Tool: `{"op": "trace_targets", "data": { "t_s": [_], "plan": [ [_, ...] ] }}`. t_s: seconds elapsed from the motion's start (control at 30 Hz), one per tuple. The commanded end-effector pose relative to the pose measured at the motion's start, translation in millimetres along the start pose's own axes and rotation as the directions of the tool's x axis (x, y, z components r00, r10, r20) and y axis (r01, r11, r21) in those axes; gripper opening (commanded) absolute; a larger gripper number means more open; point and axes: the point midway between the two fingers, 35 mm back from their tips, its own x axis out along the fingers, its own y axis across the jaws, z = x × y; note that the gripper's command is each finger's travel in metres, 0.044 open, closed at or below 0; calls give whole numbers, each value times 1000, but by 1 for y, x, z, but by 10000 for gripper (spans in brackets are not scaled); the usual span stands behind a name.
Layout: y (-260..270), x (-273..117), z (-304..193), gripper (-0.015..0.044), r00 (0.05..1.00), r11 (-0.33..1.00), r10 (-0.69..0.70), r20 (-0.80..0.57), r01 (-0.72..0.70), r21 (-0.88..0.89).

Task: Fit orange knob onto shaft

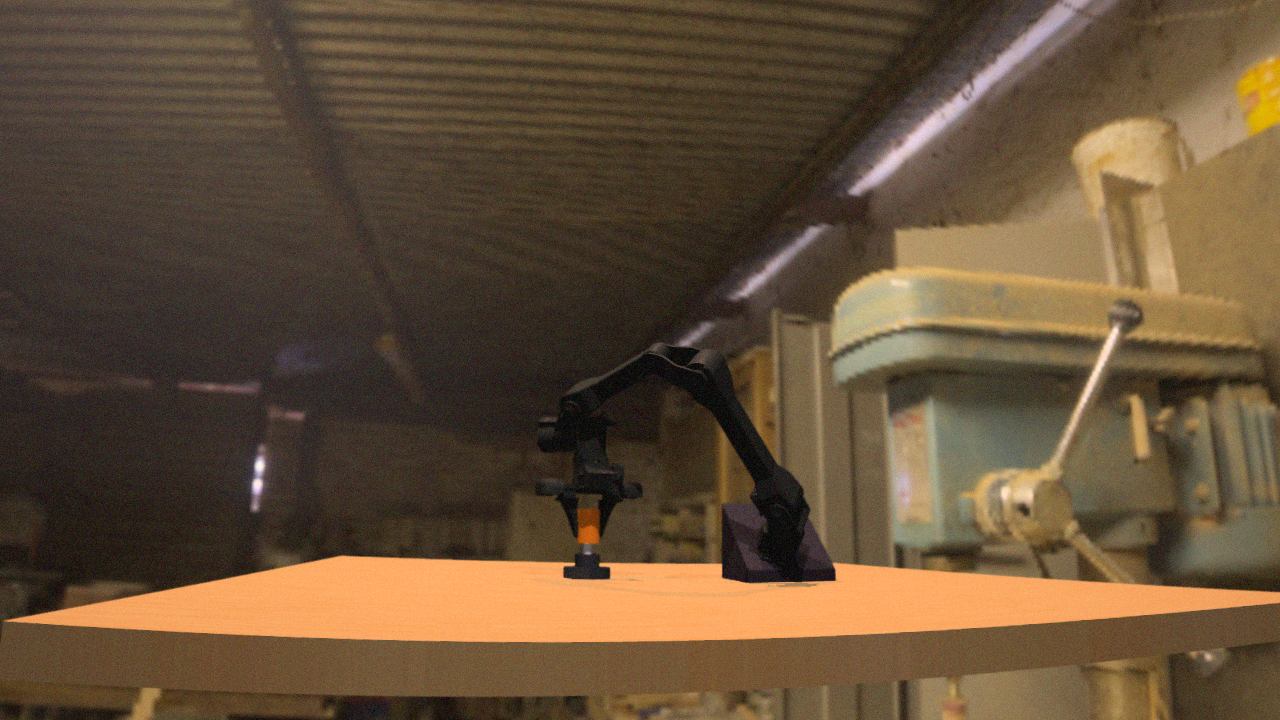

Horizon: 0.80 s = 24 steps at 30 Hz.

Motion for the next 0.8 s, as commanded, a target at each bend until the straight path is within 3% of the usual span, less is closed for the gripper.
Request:
{"op": "trace_targets", "data": {
  "t_s": [0.0, 0.77],
  "plan": [
    [-2, -3, 0, 0, 1000, 1000, -3, -5, 3, -7],
    [2, -1, 1, 0, 1000, 1000, -3, -5, 3, -7]
  ]
}}
